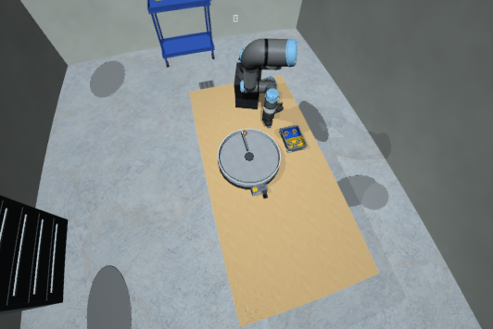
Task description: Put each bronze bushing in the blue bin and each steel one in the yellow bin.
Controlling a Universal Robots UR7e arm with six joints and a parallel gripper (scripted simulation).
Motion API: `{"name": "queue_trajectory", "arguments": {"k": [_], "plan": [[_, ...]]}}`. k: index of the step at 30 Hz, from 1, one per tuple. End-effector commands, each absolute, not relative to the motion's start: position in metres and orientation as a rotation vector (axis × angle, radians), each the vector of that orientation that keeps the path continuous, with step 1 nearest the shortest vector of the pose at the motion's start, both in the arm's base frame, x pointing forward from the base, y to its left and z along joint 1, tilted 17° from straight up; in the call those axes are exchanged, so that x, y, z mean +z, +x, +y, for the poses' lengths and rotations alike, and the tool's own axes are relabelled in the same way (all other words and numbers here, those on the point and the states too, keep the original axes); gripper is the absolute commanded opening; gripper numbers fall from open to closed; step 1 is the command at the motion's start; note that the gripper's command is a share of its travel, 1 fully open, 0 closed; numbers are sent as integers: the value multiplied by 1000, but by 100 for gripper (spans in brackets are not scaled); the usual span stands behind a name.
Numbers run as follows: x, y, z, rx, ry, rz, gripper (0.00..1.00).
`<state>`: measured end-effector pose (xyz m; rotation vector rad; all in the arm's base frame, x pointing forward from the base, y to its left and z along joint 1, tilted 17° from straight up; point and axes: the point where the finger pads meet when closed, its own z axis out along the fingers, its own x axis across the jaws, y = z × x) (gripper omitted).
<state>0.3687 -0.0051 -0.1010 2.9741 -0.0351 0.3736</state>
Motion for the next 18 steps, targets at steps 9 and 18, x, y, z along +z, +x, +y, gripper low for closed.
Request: {"name": "queue_trajectory", "arguments": {"k": [9,18], "plan": [[-98,346,-81,382,2978,-31,40],[-97,333,-122,382,2978,-31,40]]}}
